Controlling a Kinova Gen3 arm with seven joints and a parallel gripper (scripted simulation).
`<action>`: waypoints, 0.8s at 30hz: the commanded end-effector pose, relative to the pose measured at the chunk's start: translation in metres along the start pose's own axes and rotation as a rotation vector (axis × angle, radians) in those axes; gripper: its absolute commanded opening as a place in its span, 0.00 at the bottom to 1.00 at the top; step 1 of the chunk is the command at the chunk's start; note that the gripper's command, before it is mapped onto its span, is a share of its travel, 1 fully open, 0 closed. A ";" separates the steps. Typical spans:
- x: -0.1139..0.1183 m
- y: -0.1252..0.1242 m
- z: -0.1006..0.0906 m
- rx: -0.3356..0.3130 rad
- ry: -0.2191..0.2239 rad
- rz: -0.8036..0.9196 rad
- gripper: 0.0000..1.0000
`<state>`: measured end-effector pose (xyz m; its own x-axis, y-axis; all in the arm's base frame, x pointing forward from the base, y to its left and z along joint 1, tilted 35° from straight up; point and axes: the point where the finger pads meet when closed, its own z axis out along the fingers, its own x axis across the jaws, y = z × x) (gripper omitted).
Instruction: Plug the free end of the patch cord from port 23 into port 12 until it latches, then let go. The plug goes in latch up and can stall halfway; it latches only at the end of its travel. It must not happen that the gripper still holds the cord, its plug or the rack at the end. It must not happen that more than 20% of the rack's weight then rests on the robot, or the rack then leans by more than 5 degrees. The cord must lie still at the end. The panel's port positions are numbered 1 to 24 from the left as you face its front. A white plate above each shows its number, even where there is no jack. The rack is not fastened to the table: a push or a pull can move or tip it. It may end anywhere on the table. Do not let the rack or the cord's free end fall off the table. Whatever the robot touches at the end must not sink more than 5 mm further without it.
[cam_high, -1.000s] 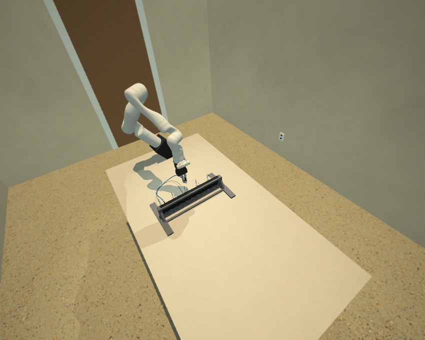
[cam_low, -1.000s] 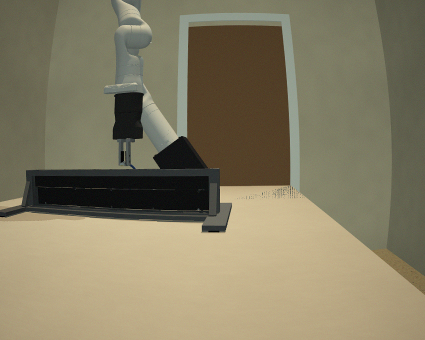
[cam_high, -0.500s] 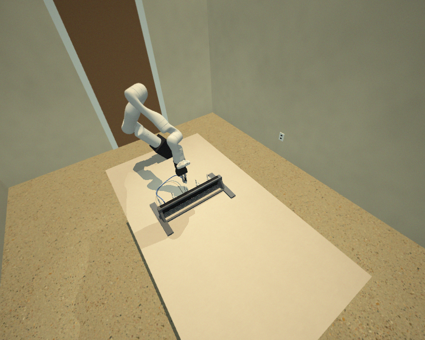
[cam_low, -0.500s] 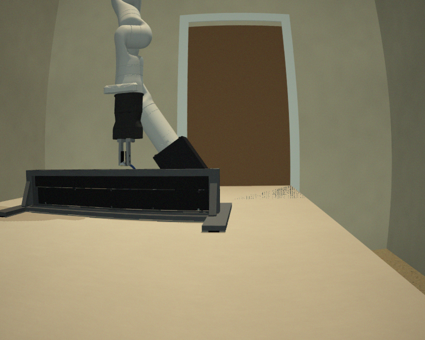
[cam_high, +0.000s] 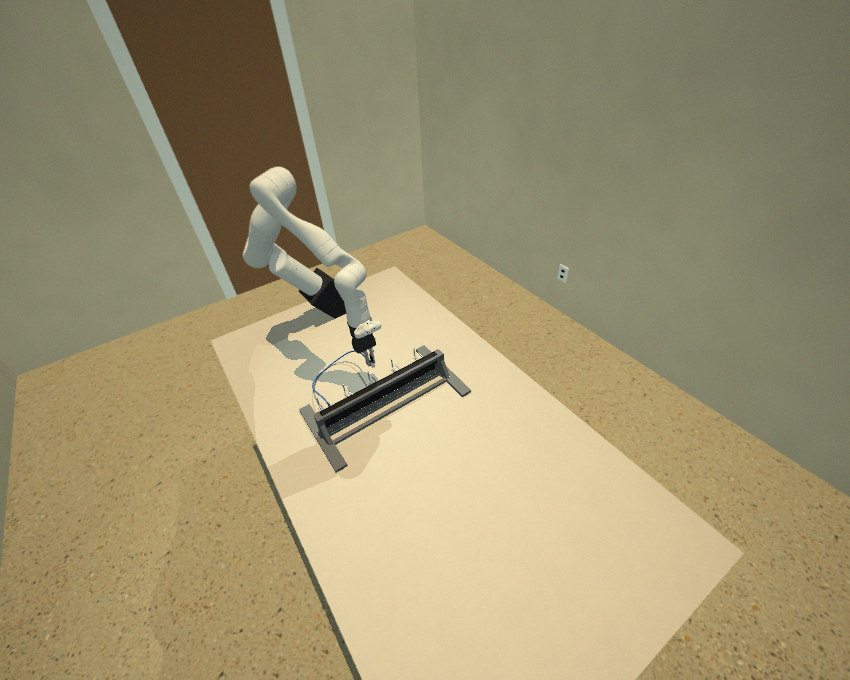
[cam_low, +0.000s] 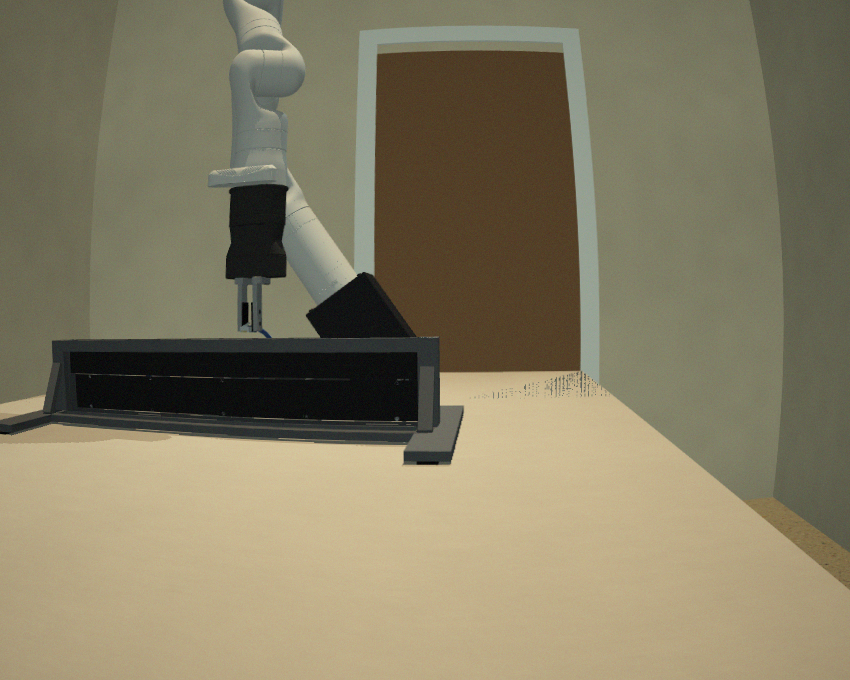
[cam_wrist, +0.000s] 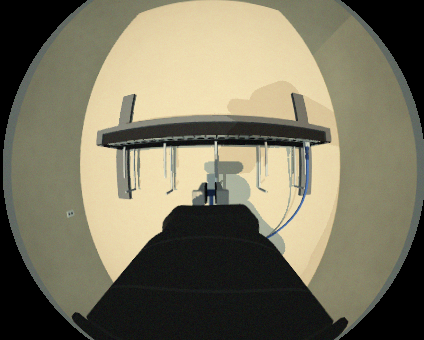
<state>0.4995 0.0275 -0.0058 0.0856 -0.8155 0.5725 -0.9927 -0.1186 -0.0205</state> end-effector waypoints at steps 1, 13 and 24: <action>0.000 -0.008 0.002 0.011 -0.001 0.009 0.00; 0.000 -0.020 0.013 0.012 -0.001 0.008 0.00; 0.000 -0.032 0.025 0.011 -0.001 0.008 0.00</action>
<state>0.5296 0.0180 -0.0209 0.0674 -0.8161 0.5740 -0.9933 -0.1091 -0.0385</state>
